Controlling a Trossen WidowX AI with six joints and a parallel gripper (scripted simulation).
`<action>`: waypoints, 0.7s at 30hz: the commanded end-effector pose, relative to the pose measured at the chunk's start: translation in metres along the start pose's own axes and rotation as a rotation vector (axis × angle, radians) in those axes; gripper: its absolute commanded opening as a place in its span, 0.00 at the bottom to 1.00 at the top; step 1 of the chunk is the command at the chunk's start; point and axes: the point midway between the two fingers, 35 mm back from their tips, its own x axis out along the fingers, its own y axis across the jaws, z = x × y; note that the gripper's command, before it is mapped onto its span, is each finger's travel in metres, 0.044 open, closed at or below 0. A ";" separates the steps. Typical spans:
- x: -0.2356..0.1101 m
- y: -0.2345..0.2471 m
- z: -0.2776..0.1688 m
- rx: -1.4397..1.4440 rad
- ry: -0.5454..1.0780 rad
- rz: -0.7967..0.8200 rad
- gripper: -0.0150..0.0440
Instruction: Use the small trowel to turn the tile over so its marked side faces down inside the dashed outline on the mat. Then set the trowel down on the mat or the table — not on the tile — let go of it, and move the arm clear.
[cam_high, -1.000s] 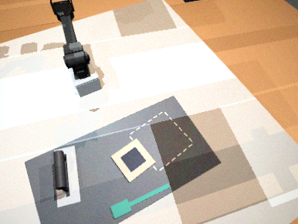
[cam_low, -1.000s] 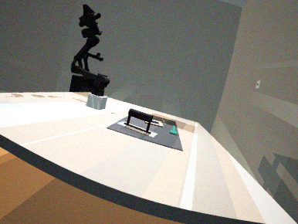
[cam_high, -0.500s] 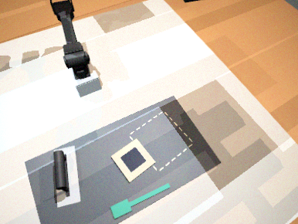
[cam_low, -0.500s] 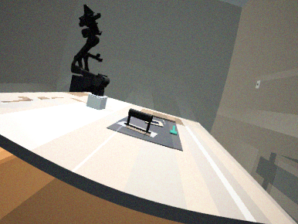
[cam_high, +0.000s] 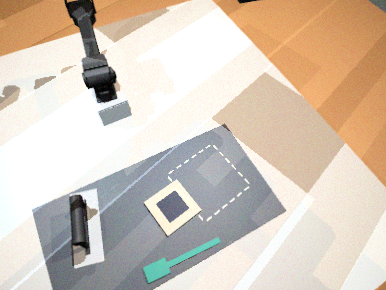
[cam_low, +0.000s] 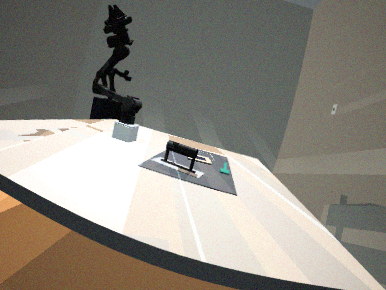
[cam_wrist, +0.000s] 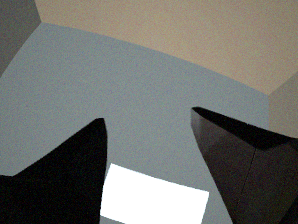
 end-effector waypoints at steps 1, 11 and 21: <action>0.004 -0.019 -0.019 -0.089 0.049 -0.035 0.71; 0.001 -0.051 -0.049 -0.264 0.169 -0.077 0.71; -0.001 -0.118 -0.088 -0.488 0.315 -0.191 0.71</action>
